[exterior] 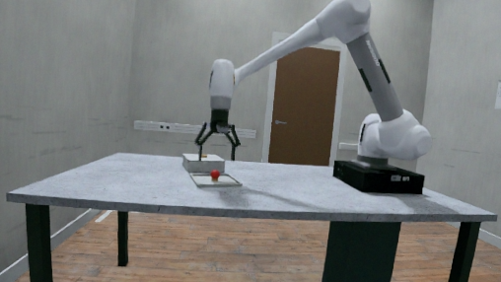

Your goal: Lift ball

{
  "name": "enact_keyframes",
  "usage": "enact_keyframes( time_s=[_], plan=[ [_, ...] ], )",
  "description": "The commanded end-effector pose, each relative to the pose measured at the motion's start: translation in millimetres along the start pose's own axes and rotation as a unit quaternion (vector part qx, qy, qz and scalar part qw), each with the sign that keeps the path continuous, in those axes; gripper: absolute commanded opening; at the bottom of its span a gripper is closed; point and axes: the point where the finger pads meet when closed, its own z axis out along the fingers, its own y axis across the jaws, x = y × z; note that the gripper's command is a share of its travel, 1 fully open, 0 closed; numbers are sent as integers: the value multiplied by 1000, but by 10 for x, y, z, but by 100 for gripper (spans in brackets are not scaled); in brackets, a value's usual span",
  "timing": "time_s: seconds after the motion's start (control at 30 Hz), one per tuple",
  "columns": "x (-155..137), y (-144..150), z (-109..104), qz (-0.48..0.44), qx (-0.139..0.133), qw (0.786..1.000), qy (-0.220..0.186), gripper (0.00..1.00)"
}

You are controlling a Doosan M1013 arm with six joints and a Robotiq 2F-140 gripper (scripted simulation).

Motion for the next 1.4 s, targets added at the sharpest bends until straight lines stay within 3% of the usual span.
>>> enact_keyframes(
  time_s=[0.0, 0.07, 0.47, 0.5, 1.1, 1.27, 1.33, 1.37],
  plan=[
    [-4, 21, 380, -1, -2, 1000, 0, 100],
    [-4, 18, 564, -1, -2, 1000, 0, 100],
    [-3, 18, 575, -1, -2, 1000, 0, 100],
    [-3, 18, 575, -1, -2, 1000, 0, 10],
    [-4, 18, 547, -1, -2, 1000, 0, 10],
    [-5, 21, 58, -1, -2, 1000, 0, 10],
    [-5, 21, 58, -1, -2, 1000, 0, 10],
    [-5, 21, -51, -1, -2, 1000, 0, 10]
  ],
)
